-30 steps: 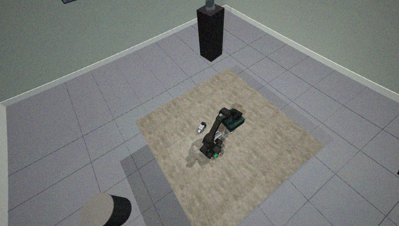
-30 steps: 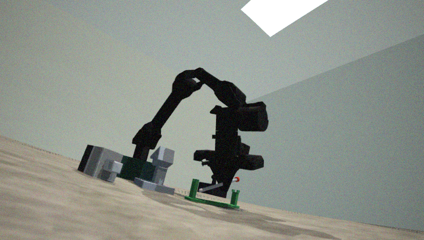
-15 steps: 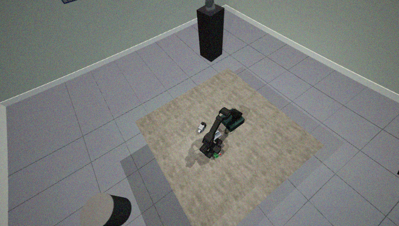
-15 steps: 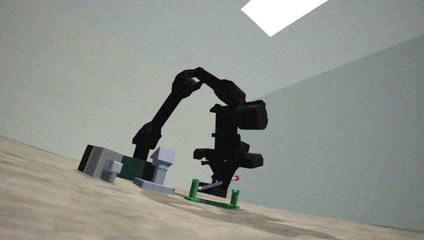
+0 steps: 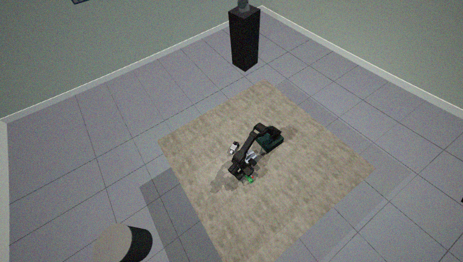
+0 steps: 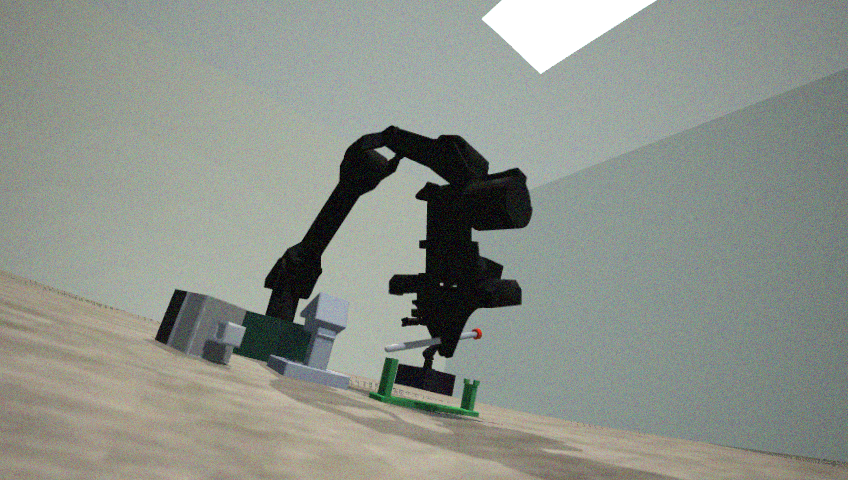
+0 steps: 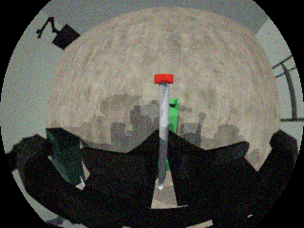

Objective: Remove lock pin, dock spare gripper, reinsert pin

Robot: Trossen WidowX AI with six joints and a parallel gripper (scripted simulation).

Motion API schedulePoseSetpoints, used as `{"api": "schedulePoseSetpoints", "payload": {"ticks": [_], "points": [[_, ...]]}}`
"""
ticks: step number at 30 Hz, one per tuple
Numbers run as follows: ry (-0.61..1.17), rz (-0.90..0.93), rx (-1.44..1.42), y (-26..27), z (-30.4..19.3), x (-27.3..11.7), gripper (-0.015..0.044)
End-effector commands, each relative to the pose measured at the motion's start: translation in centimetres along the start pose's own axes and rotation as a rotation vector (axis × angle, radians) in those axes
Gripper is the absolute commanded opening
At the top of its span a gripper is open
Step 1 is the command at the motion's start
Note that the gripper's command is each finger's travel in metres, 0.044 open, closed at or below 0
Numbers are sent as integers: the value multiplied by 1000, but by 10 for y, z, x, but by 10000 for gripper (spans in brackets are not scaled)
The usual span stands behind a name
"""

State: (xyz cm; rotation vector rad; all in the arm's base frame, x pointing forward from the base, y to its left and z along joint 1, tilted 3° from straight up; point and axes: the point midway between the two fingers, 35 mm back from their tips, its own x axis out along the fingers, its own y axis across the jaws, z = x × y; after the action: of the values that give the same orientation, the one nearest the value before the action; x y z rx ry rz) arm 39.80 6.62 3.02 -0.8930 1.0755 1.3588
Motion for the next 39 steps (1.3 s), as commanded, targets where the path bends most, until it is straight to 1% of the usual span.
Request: {"api": "schedulePoseSetpoints", "payload": {"ticks": [1,9,39], "points": [[-11,-1,52,-1,1,-16,0],[-12,5,75,0,1,-18,0],[-10,-5,73,-5,-14,23,0]]}}
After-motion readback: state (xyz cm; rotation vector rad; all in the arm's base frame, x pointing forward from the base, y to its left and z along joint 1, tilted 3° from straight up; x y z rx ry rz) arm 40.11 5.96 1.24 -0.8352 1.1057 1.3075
